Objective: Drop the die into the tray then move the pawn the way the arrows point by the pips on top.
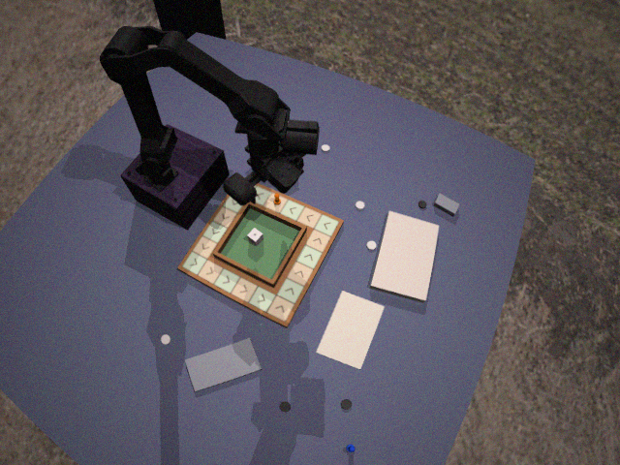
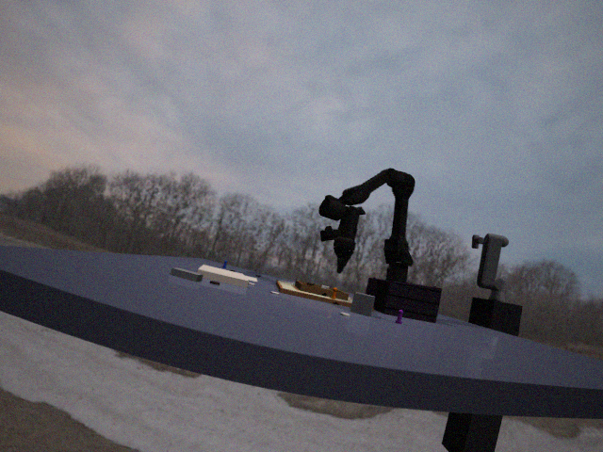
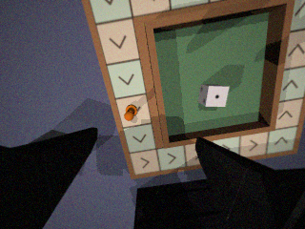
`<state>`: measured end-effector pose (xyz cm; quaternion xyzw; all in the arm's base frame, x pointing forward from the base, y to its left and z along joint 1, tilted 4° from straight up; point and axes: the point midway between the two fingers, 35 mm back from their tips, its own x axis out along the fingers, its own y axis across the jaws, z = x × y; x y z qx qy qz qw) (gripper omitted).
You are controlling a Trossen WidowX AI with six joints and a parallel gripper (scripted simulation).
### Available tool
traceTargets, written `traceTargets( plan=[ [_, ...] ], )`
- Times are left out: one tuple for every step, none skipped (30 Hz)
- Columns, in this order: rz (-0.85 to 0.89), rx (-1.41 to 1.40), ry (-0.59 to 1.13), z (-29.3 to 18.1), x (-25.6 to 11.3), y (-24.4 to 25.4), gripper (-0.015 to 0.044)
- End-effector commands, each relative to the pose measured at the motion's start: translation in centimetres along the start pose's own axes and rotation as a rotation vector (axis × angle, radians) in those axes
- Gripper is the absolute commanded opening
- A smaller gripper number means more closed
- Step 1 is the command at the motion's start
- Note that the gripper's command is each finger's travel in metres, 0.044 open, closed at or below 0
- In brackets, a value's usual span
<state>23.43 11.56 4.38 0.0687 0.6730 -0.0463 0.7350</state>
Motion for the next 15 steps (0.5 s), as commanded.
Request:
traceTargets(
  plan=[
    [0.000,-0.087,-0.004,-0.9,-3.0,-4.6,0.0440],
    [-0.001,-0.113,-0.004,-1.4,-3.7,-5.8,0.0440],
    [-0.002,-0.139,-0.004,-1.9,-4.3,-6.9,0.0440],
    [-0.003,-0.165,-0.003,-2.5,-4.8,-7.9,0.0440],
    [-0.004,-0.191,-0.003,-3.2,-5.3,-8.9,0.0440],
    [-0.005,-0.218,-0.003,-3.9,-5.8,-9.9,0.0440],
    [-0.005,-0.239,-0.003,-4.6,-6.1,-10.6,0.0440],
    [-0.006,-0.251,-0.003,-4.9,-6.3,-11.0,0.0440],
    [-0.006,-0.255,-0.003,-5.1,-6.3,-11.1,0.0440],
    [-0.006,-0.255,-0.003,-5.1,-6.3,-11.1,0.0440],
    [-0.006,-0.255,-0.003,-5.1,-6.3,-11.1,0.0440],
    [-0.010,-0.191,-0.010,-3.1,-5.6,-9.3,0.0440],
    [-0.010,-0.191,-0.010,-3.1,-5.6,-9.3,0.0440],
    [-0.010,-0.191,-0.010,-3.1,-5.6,-9.3,0.0440],
    [-0.010,-0.191,-0.010,-3.1,-5.6,-9.3,0.0440]
  ],
)
